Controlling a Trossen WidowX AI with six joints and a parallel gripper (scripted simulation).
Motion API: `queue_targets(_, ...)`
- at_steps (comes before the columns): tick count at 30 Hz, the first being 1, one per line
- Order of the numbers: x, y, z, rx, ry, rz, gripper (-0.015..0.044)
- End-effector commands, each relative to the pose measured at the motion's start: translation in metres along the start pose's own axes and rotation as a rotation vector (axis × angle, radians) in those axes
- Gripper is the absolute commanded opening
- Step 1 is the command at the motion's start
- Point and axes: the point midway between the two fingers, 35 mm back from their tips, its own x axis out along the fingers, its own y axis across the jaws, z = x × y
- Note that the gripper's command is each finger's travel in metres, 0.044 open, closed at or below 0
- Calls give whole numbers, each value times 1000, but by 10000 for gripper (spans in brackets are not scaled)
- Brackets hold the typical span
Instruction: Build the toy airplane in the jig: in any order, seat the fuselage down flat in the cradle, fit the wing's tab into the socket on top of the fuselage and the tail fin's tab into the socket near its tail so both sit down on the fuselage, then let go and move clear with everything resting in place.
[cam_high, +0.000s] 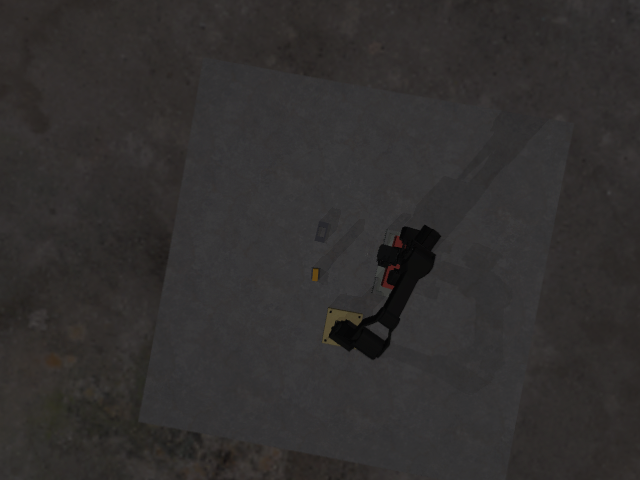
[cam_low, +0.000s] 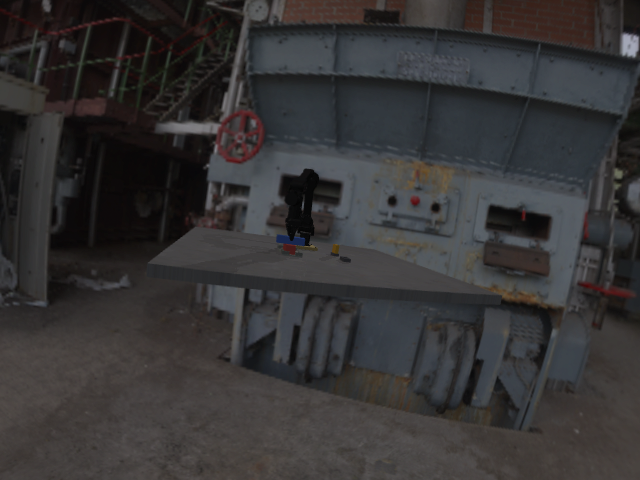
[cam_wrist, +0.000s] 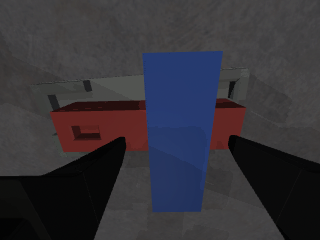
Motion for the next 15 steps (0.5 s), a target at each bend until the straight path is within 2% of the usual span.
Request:
queue_targets(1, 0, 0, 0, 0, 0, -1, 440)
queue_targets(3, -8, -1, 0, 0, 0, -1, 440)
queue_targets(9, -78, -1, 0, -4, 0, 0, 440)
queue_targets(15, -85, -2, -1, 11, 0, 1, 440)
